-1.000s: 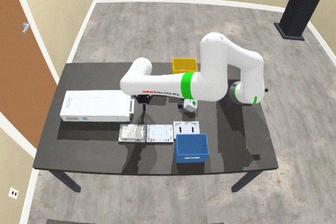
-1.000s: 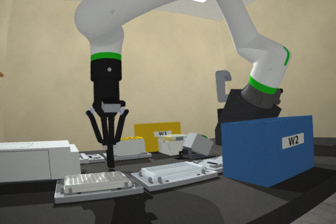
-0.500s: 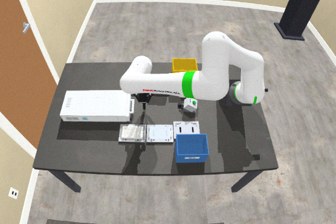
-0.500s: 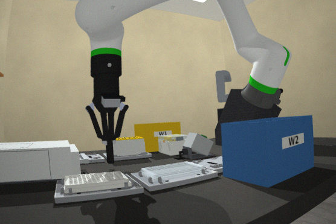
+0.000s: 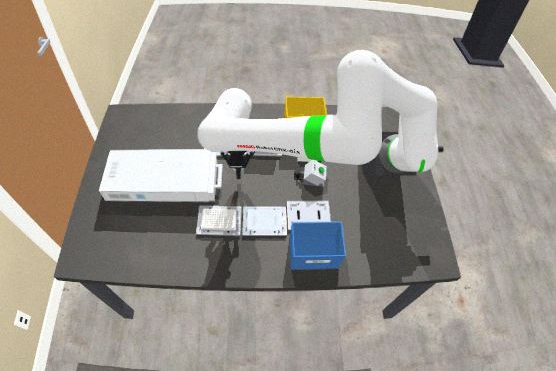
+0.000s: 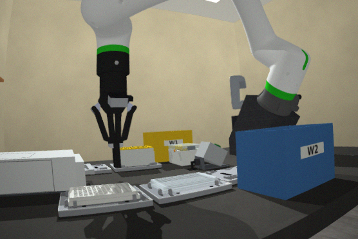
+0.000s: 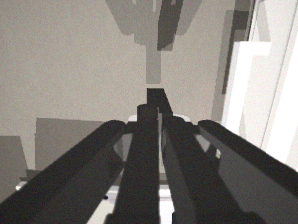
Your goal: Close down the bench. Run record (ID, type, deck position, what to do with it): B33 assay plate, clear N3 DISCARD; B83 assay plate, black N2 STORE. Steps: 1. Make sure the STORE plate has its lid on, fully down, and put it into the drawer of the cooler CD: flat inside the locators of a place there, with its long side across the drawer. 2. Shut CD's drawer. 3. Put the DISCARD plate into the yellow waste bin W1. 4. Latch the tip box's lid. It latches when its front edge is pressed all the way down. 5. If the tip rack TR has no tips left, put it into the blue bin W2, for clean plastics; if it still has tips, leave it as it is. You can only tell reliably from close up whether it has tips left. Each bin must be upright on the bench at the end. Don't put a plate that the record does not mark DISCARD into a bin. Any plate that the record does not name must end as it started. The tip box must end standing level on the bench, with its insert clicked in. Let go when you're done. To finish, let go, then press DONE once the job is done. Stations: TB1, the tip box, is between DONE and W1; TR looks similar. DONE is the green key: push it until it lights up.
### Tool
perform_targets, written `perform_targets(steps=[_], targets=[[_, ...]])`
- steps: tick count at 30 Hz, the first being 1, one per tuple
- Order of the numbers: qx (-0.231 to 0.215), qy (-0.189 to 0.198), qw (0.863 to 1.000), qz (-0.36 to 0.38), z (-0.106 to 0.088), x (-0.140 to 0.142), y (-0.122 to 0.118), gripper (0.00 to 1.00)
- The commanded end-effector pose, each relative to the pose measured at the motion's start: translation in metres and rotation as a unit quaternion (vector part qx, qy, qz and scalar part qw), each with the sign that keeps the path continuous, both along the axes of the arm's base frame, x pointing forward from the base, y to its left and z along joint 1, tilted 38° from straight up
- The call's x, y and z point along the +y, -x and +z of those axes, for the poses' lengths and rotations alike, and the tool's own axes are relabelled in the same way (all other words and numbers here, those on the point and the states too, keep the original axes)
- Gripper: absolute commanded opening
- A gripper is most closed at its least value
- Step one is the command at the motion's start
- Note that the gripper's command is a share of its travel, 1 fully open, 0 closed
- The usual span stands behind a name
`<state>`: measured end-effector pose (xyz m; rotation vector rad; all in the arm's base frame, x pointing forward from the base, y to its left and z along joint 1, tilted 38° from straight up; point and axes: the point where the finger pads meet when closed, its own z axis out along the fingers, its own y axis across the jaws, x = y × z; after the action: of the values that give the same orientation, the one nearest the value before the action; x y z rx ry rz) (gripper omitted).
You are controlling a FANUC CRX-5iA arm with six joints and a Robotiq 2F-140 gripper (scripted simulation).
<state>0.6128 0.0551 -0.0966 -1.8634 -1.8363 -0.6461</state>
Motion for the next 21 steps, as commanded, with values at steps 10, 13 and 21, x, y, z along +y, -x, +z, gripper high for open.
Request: perform_targets(steps=[10, 13, 21], targets=[[-0.001, 0.000, 1.000, 0.000, 0.012, -0.010, 0.000, 0.10], [-0.001, 0.000, 1.000, 0.000, 0.016, -0.012, 0.000, 0.10], [-0.001, 0.000, 1.000, 0.000, 0.022, -0.017, 0.000, 0.10]])
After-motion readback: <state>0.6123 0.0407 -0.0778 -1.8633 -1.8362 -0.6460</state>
